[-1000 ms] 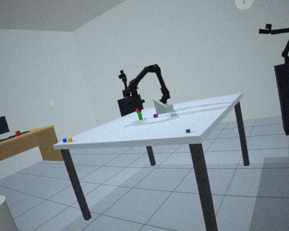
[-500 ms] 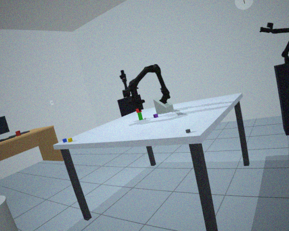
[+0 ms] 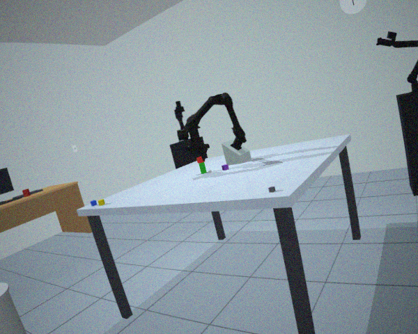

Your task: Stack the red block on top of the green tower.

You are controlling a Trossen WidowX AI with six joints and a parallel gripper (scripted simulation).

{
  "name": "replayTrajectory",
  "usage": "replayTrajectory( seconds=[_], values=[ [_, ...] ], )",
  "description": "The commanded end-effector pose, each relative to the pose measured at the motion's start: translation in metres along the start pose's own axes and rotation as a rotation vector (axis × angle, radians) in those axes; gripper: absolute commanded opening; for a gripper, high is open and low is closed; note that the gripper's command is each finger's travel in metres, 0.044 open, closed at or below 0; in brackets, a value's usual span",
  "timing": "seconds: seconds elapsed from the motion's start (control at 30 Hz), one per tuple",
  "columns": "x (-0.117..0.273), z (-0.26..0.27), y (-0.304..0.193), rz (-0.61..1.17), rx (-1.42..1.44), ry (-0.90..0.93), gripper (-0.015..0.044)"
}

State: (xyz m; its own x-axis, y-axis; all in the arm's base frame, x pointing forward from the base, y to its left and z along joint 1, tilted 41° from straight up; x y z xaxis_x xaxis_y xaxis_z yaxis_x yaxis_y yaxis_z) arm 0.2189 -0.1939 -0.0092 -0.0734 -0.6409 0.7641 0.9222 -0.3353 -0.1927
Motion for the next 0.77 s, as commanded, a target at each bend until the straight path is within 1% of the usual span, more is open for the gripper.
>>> replayTrajectory(
  seconds=[0.0,0.03,0.73],
  values=[
    [-0.0004,-0.0002,0.0,0.0,0.001,-0.001,0.042],
    [-0.0004,-0.0002,0.0,0.0,0.001,-0.001,0.044],
    [-0.0004,-0.0002,0.0,0.0,0.001,-0.001,0.044]
  ],
)
Point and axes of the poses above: the point midway between the two fingers, 35 mm back from their tips, its own x axis back along the fingers, its own z axis across the jaws, y = z × x, the point moved 9 cm from there along x, back along the fingers, and after that the axes turned 5 degrees about x, right-handed, at the moved point
